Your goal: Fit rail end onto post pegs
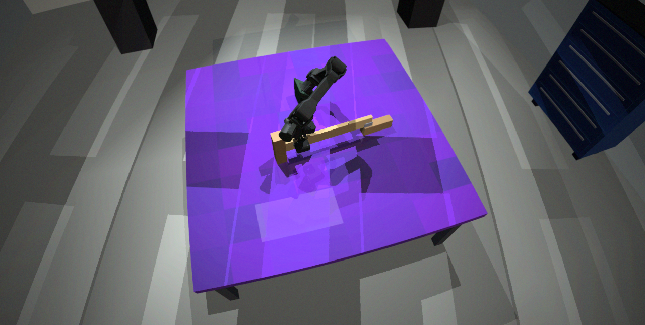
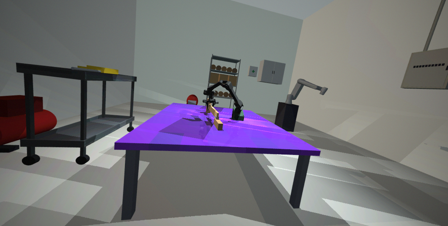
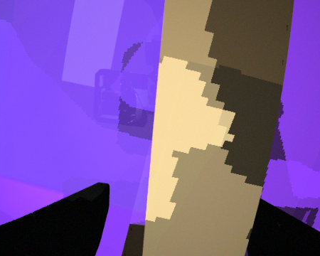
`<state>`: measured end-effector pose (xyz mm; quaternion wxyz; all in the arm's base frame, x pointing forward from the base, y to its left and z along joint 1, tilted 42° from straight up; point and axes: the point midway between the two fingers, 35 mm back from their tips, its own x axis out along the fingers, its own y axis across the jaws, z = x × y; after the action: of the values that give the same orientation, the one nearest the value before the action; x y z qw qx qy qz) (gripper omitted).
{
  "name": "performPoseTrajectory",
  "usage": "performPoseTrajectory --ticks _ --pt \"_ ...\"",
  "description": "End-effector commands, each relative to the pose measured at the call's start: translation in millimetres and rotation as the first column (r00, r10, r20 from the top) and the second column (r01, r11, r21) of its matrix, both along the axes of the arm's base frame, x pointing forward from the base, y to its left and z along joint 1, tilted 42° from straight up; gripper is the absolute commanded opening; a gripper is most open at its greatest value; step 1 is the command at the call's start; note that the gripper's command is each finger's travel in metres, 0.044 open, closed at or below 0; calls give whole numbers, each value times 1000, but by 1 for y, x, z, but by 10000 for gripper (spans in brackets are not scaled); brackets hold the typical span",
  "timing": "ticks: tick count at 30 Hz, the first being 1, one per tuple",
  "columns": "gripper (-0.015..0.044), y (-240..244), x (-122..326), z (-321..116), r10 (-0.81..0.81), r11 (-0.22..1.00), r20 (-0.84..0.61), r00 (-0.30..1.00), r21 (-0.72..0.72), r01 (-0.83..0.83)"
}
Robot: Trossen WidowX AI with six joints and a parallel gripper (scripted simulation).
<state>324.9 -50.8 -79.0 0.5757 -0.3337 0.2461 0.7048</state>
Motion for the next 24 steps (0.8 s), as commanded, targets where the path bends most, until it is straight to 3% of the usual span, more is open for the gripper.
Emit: performPoseTrajectory --ticks 1,5,10,15,24 --pt "341 0 0 0 0 1000 2 1000 0 0" --pt "440 0 0 0 0 1000 2 1000 0 0" --pt "440 0 0 3 -1 1000 2 1000 0 1" --pt "440 3 -3 42 -4 1000 9 1000 -2 4" --pt "440 3 -3 42 -4 1000 9 1000 -2 4"
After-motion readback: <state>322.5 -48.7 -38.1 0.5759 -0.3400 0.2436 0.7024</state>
